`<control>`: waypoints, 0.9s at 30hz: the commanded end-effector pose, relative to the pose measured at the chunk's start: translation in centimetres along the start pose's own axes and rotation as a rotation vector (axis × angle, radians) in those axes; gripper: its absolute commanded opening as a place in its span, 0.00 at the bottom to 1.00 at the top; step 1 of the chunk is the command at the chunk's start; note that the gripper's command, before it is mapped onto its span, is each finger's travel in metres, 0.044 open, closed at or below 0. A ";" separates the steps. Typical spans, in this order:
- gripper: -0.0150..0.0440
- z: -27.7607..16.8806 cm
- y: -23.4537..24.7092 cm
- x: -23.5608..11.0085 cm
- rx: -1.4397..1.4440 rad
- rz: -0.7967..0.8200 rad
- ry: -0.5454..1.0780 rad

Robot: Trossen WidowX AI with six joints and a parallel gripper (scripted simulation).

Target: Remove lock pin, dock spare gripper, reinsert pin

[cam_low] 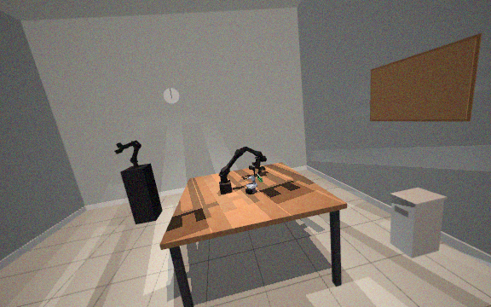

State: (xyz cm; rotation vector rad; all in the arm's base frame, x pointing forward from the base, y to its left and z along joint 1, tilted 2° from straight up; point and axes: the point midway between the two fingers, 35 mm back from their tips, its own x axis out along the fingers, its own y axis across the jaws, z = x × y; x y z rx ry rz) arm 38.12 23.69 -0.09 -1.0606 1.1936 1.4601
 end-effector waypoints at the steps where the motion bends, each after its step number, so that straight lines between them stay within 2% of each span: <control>1: 0.59 0.1 0.2 -1.1 -0.001 -0.004 -0.002; 27: 0.59 -0.2 2.6 -4.3 0.018 0.077 0.033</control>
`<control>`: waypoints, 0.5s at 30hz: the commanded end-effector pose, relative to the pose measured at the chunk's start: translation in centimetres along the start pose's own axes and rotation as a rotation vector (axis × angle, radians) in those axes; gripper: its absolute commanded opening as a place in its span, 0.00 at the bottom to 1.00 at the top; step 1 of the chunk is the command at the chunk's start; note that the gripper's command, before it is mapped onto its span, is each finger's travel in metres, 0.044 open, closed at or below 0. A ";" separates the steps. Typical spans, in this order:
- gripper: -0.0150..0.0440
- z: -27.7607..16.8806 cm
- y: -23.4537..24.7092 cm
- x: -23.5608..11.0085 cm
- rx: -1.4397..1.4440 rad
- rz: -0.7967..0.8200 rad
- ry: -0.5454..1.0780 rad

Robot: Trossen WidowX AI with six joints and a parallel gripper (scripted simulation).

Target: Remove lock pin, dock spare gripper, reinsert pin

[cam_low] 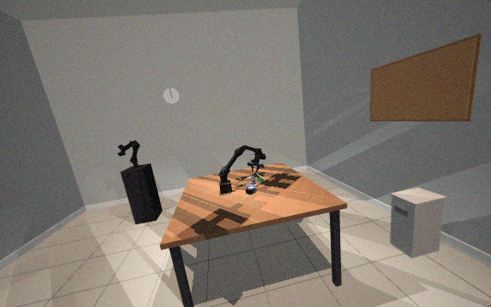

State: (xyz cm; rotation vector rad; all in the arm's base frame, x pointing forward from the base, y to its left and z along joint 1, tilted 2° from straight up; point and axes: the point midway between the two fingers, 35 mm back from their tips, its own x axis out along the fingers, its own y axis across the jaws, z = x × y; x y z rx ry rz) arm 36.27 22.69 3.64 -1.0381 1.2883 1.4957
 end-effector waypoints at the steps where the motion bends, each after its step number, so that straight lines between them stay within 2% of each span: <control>1: 0.59 0.1 0.3 -1.0 -0.001 -0.002 -0.001; 8: 0.59 0.0 1.0 -2.0 0.004 0.018 0.008; 13: 0.82 -0.1 0.8 -1.1 0.005 0.023 0.010; 15: 0.73 -0.5 0.6 -1.8 -0.044 0.010 -0.016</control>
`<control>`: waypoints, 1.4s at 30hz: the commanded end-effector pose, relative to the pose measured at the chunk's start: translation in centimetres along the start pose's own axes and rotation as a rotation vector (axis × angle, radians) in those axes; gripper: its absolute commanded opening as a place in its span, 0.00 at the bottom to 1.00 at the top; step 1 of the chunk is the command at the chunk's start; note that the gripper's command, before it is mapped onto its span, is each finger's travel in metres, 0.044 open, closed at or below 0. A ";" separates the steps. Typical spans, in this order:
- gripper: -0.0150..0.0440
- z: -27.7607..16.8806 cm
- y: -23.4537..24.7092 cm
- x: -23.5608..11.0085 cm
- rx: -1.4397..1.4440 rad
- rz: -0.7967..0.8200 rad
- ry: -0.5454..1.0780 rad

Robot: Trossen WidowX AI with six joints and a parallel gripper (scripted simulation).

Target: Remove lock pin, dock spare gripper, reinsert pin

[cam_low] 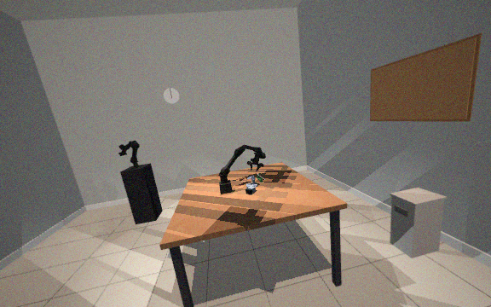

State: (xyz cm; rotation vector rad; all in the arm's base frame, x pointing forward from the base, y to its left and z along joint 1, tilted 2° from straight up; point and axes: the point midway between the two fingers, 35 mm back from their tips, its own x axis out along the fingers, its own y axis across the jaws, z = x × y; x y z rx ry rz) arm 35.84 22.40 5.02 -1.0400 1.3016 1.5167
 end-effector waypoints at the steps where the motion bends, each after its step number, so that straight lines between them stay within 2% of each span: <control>1: 0.68 -1.0 -0.5 -1.4 -0.096 -0.030 -0.052; 4: 0.56 -3.2 -1.5 -4.5 -0.324 -0.125 -0.143; 7: 0.56 -5.0 -2.0 -6.9 -0.502 -0.220 -0.189; 16: 0.56 -5.1 -2.0 -7.1 -0.515 -0.227 -0.192; 20: 0.56 -5.3 -2.9 -4.9 -0.515 -0.227 -0.192; 24: 0.56 -5.6 -4.2 -0.7 -0.515 -0.225 -0.192; 42: 0.56 -5.8 -5.1 1.6 -0.515 -0.225 -0.192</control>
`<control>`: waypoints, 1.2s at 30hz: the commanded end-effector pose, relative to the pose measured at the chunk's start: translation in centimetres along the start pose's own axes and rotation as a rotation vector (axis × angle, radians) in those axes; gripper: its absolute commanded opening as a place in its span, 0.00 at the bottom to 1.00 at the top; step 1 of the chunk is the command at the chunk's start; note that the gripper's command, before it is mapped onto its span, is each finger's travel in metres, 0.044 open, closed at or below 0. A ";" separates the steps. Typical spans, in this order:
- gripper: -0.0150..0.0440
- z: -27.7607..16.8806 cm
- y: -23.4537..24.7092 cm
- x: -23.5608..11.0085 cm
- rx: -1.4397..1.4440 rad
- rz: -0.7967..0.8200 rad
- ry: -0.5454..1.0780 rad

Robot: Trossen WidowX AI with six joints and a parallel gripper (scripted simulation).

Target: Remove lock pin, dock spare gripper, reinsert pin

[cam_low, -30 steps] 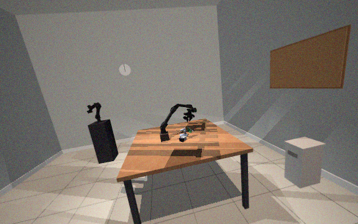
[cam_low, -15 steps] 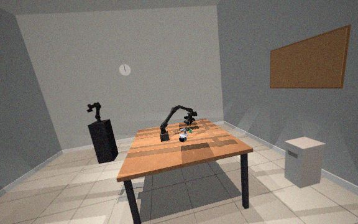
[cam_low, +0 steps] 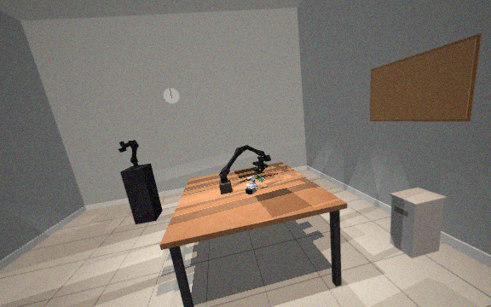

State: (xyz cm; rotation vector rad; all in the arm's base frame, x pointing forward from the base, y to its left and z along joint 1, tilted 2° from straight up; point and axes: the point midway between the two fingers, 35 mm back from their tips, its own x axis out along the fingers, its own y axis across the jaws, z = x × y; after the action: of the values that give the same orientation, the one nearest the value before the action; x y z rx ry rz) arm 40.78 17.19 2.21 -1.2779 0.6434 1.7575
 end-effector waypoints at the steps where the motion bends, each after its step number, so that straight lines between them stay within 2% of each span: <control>1: 0.56 -0.2 0.2 0.9 0.000 0.007 -0.006; 29: 0.56 -1.4 0.3 4.3 0.000 0.007 -0.006; 35: 0.29 -1.4 0.3 4.3 0.000 0.007 -0.006; 36: 0.28 -1.4 0.3 4.3 0.000 0.007 -0.006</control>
State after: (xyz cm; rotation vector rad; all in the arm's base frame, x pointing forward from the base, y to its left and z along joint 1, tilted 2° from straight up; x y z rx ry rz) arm 40.76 17.28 -2.28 -1.2743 0.6482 1.7646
